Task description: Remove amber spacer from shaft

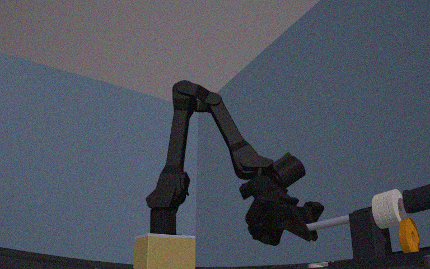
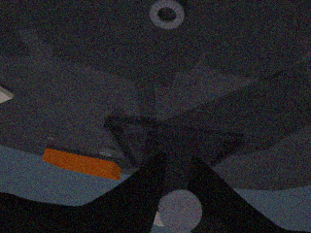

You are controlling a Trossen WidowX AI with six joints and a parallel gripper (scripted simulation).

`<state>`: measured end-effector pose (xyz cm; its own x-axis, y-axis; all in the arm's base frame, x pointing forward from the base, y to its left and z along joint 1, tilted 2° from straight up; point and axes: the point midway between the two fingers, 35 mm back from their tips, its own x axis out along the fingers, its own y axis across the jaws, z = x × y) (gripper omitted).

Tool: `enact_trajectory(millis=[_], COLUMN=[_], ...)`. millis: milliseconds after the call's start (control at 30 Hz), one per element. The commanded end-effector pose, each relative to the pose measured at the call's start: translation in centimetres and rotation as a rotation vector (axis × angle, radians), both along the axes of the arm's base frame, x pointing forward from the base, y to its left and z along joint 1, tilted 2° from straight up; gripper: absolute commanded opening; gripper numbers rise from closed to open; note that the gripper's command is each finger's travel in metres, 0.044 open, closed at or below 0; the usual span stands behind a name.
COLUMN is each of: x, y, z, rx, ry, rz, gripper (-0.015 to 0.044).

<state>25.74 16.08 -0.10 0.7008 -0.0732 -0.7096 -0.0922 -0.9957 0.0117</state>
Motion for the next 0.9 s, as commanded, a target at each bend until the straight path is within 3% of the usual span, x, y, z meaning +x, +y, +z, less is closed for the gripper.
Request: enact_trajectory(millis=[0,867], x=[0.06,1.03], y=[-0.01,-0.12], z=[0.00,0.04], rx=[0.001,0.001], ry=[0.001,0.000], rz=[-0.001,-0.001], gripper=[0.0000,0.0000])
